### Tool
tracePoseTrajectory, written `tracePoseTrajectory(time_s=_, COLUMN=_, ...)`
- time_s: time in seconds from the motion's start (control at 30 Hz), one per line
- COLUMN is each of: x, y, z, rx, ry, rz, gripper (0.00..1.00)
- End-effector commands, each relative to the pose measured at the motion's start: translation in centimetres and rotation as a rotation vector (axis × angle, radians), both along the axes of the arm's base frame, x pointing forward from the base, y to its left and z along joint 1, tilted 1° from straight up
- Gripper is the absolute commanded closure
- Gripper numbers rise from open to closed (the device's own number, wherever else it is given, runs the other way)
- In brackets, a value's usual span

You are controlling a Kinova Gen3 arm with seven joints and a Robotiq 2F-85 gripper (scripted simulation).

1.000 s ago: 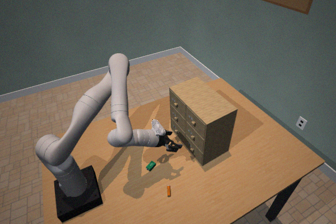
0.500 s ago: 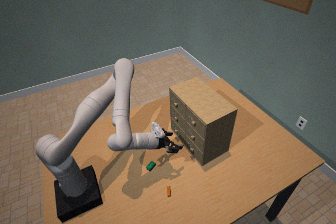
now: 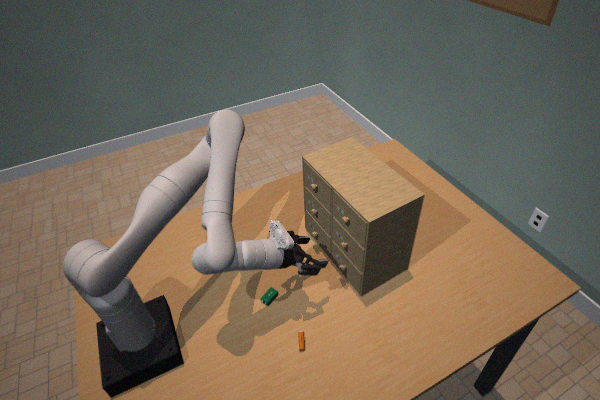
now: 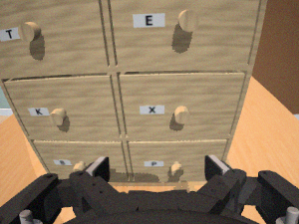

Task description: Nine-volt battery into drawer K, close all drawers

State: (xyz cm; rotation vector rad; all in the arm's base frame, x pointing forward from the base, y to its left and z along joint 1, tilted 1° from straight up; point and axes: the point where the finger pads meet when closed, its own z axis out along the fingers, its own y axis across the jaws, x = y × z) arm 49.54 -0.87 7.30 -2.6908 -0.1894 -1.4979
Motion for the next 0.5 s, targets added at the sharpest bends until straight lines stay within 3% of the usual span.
tracePoseTrajectory(time_s=0.0, x=-0.06, y=-0.14, z=-0.16, rx=-0.001, ry=0.001, rz=-0.002, gripper=0.0)
tracePoseTrajectory(time_s=0.47, x=0.01, y=-0.14, z=-0.26, rx=0.0, ry=-0.01, rz=-0.002, gripper=0.0)
